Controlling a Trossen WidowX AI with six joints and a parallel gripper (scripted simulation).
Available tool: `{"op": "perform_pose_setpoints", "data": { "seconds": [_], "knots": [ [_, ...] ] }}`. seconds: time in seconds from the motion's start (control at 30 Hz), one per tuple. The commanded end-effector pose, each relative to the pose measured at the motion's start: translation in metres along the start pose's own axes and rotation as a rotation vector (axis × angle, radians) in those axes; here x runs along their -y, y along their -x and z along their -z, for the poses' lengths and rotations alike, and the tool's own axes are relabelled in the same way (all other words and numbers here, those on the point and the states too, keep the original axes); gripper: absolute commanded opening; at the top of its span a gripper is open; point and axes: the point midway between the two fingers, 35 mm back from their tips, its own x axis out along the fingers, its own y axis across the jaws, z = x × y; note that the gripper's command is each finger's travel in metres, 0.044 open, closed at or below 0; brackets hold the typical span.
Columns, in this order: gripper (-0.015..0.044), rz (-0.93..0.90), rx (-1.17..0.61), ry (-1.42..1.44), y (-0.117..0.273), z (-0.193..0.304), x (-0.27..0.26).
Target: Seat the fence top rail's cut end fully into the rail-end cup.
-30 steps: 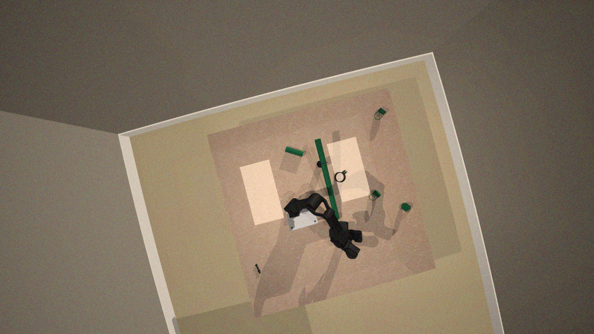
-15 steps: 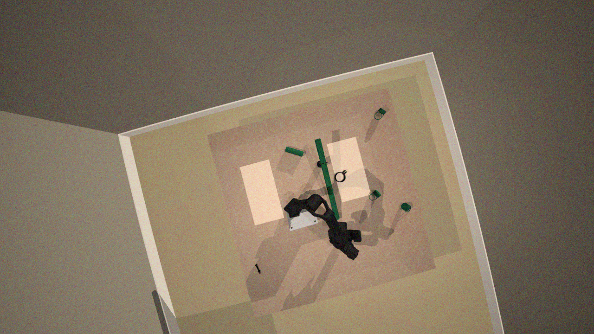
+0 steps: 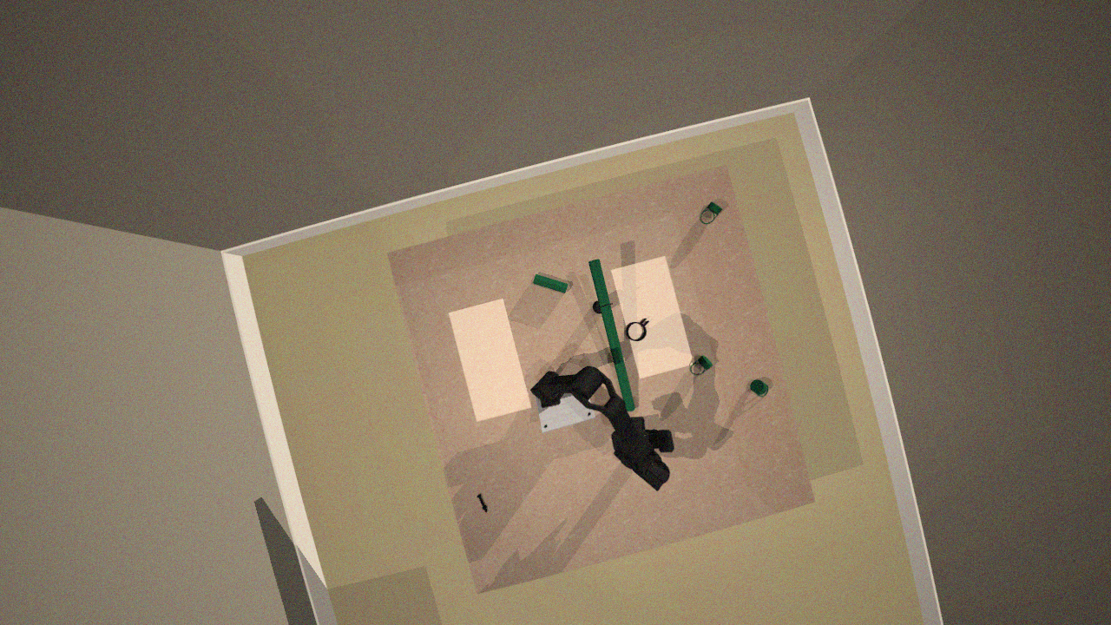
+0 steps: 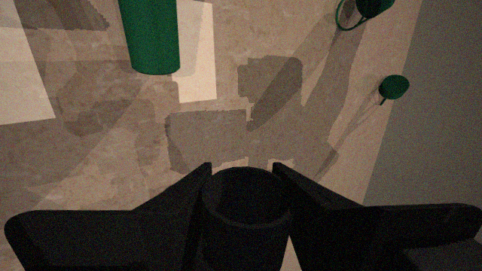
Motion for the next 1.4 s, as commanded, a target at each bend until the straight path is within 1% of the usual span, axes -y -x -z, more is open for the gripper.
{"op": "perform_pose_setpoints", "data": {
  "seconds": [0.0,0.53,1.33,1.37],
  "knots": [
    [0.0,-0.001,0.02,0.015,-0.0007,0.0003,-0.0036],
    [0.0,-0.002,0.059,0.085,0.0031,0.001,-0.0101],
    [0.0,0.0,0.043,0.057,0.0027,0.0007,-0.0069],
    [0.0026,0.0,0.043,0.057,0.0027,0.0007,-0.0069]
  ]
}}
